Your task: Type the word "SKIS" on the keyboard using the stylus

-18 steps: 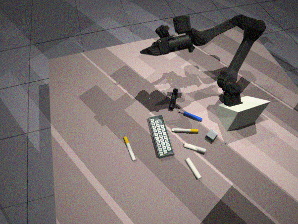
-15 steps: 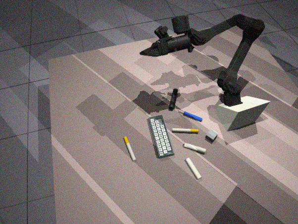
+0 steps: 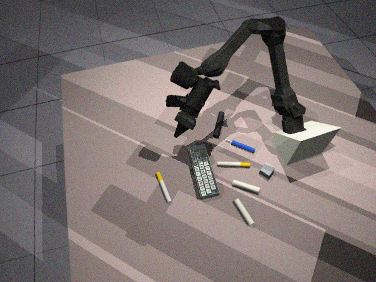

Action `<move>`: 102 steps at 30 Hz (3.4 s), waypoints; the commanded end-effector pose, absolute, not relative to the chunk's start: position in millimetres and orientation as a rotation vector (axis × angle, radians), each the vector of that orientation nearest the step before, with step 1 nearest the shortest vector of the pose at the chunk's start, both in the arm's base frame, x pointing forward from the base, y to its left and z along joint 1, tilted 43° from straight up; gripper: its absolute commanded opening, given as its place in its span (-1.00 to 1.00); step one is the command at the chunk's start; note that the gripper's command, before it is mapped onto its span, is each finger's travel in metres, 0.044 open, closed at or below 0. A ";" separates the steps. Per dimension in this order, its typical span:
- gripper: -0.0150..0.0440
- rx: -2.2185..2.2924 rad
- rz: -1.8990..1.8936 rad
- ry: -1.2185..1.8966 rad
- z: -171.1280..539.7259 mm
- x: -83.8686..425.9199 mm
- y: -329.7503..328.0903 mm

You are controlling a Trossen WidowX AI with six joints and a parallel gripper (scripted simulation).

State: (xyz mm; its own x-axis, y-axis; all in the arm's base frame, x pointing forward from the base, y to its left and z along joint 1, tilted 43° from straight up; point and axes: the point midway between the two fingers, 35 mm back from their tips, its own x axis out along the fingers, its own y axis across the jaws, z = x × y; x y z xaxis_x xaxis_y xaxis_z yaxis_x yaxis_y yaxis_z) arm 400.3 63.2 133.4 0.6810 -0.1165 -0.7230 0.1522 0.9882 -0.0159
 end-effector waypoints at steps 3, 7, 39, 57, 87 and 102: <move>-0.49 -0.083 -0.269 1.041 67.8 396.5 79.9; -0.49 -0.231 -0.358 1.190 20.4 385.4 89.7; -0.49 -0.602 -0.533 1.371 -9.4 355.4 49.1; -0.49 -0.604 -0.535 1.371 34.8 355.4 0.4; -0.49 -0.600 -0.530 1.373 -22.8 326.7 58.8; -0.49 -0.601 -0.532 1.373 -38.6 324.7 75.4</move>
State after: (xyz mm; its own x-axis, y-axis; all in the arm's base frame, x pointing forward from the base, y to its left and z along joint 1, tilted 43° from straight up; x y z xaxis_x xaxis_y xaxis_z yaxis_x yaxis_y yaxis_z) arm 324.5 74.9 -38.7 0.1264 -0.6676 -0.7337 -0.0045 0.7392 -0.6734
